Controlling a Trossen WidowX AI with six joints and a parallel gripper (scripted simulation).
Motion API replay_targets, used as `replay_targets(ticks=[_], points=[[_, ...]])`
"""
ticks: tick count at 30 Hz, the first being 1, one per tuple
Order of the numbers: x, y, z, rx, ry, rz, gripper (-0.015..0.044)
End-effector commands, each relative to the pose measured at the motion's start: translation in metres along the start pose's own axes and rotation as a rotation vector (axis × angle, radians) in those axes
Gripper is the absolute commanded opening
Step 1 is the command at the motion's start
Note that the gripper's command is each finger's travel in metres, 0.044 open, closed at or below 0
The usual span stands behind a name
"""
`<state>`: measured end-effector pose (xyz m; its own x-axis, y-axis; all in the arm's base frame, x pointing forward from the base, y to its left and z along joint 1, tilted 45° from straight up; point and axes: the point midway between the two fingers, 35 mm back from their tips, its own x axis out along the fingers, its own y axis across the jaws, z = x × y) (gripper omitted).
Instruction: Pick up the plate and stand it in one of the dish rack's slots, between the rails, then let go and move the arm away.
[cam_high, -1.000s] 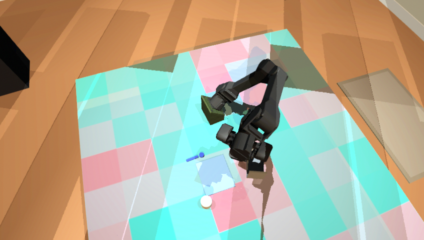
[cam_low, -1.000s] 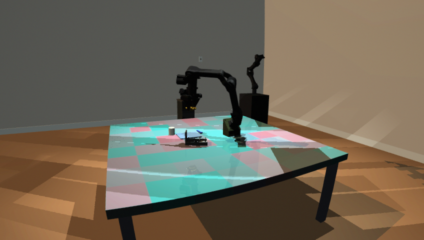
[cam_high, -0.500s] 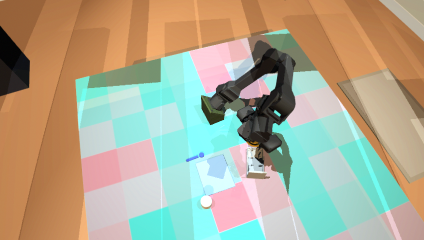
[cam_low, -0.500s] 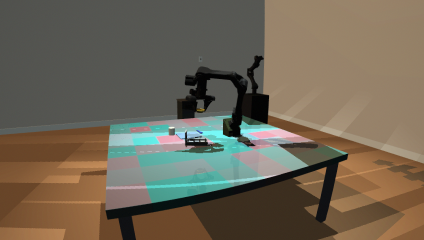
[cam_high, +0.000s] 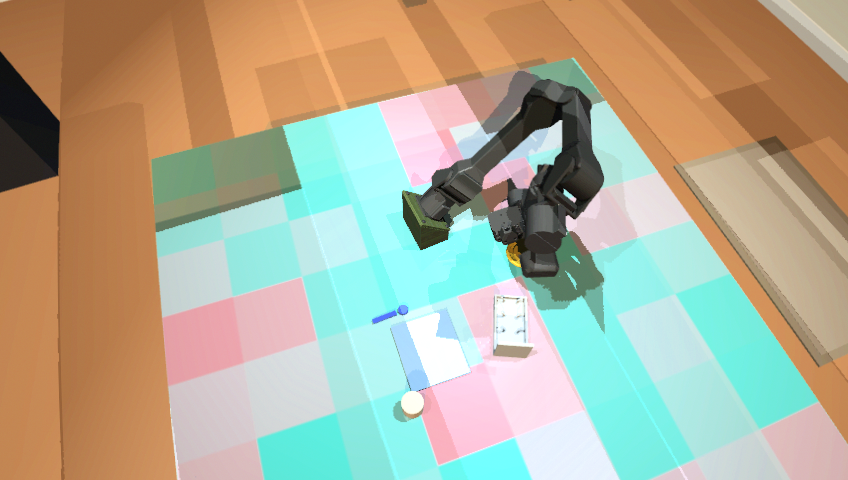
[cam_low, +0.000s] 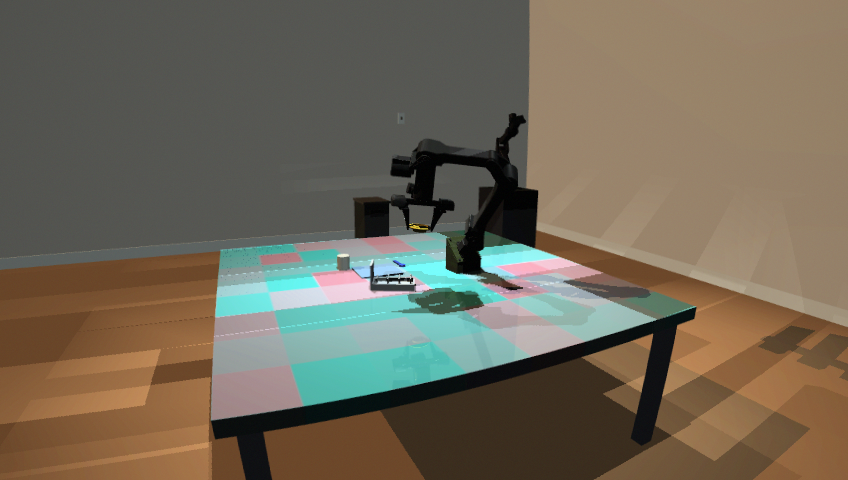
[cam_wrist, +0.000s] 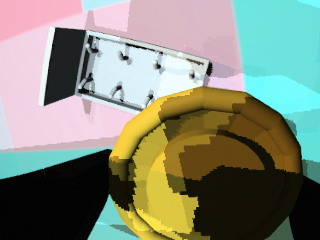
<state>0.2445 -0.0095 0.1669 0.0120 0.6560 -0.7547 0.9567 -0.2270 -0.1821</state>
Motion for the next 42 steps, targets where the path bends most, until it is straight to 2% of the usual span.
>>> replay_targets(ticks=[1, 9, 26, 42], points=[[0.003, -0.011, -0.007, 0.099, 0.007, 0.002, 0.0], [0.005, -0.012, -0.005, 0.087, -0.009, 0.0, 0.0], [0.056, -0.014, 0.021, -0.218, -0.384, -0.001, 0.0], [0.088, -0.006, 0.035, -0.502, -0.694, 0.093, 0.0]])
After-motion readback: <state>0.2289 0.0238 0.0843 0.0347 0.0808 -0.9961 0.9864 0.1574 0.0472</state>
